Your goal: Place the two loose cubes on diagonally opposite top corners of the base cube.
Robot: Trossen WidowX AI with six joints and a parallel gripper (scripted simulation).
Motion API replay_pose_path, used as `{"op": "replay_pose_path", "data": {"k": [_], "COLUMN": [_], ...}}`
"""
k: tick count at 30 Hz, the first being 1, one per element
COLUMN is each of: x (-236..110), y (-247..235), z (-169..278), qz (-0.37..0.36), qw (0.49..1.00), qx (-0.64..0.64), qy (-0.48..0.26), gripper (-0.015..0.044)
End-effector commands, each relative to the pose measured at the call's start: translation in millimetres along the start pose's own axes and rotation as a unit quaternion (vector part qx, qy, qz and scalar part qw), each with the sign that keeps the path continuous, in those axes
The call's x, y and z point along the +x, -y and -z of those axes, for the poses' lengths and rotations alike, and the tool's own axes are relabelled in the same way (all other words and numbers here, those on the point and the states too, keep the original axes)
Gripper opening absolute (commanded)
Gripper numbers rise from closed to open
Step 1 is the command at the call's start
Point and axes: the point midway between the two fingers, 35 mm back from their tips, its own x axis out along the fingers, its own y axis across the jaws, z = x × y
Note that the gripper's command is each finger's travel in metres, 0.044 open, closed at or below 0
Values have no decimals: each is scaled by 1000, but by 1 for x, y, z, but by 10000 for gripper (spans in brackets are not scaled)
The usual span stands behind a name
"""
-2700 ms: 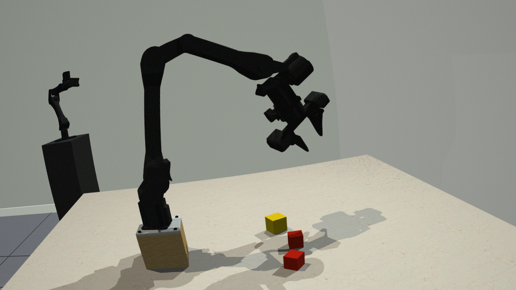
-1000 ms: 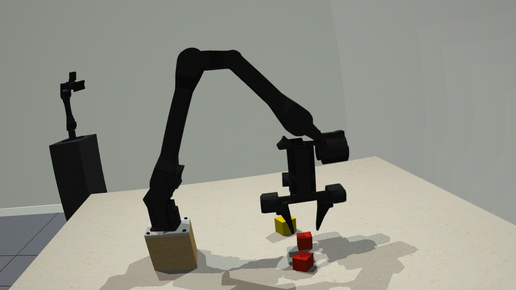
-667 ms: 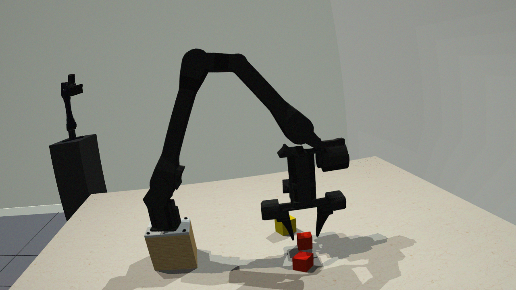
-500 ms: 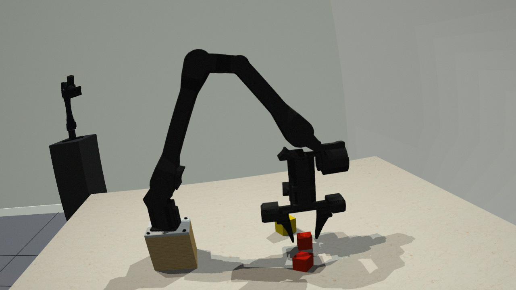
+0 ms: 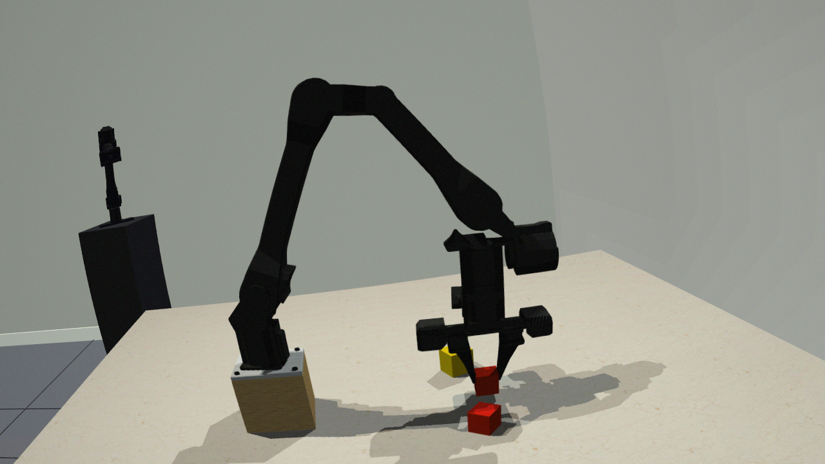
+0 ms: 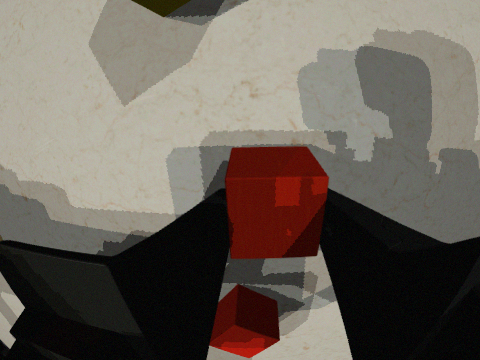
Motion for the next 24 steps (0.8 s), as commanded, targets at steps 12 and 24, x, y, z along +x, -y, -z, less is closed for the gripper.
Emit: {"op": "replay_pose_path", "data": {"k": [12,24], "x": [-47,-86], "y": [5,2], "z": [0,0], "qz": [4,4], "qw": [1000,1000], "qx": [0,0], "qy": [-1,-1], "gripper": [105,105]}}
